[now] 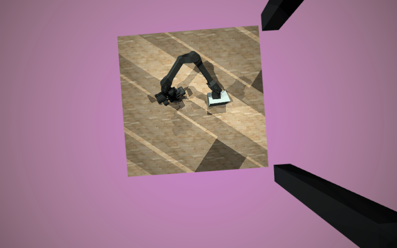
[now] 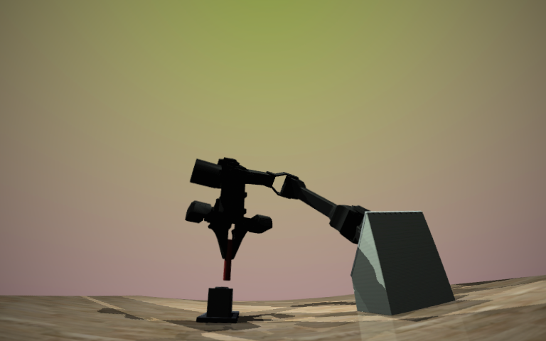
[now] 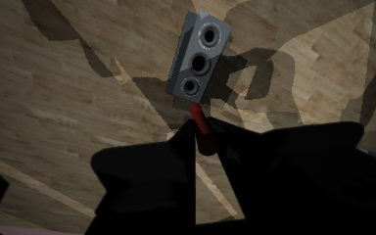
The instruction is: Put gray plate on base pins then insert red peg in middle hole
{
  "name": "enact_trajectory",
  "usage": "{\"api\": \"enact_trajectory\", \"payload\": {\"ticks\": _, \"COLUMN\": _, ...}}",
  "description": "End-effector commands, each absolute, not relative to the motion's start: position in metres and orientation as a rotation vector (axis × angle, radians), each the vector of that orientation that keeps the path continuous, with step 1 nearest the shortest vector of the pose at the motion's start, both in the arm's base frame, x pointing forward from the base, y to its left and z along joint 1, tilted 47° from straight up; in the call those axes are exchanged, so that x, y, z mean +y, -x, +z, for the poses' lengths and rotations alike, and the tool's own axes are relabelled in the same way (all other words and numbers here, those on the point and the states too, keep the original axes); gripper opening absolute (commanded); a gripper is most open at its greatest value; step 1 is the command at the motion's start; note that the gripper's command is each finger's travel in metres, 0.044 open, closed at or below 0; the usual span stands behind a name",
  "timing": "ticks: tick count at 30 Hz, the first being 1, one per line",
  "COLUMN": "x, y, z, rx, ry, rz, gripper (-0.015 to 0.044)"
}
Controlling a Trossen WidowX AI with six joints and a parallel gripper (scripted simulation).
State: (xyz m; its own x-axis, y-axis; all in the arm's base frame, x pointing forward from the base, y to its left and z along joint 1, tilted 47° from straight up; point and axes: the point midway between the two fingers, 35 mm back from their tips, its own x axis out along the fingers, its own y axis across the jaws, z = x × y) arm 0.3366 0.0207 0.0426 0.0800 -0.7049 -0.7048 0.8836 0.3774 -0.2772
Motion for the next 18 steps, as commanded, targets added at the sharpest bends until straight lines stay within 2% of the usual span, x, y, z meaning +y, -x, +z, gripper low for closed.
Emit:
{"api": "enact_trajectory", "payload": {"ticks": 1, "x": 0.013, "y": -0.342, "z": 0.055, "rx": 0.872, "ry": -0.248, "rz": -1.201, "gripper": 0.0}}
{"api": "enact_trajectory", "payload": {"ticks": 18, "x": -0.012, "y": -0.35, "z": 0.079, "rx": 0.858, "ry": -0.237, "rz": -1.214, "gripper": 0.0}}
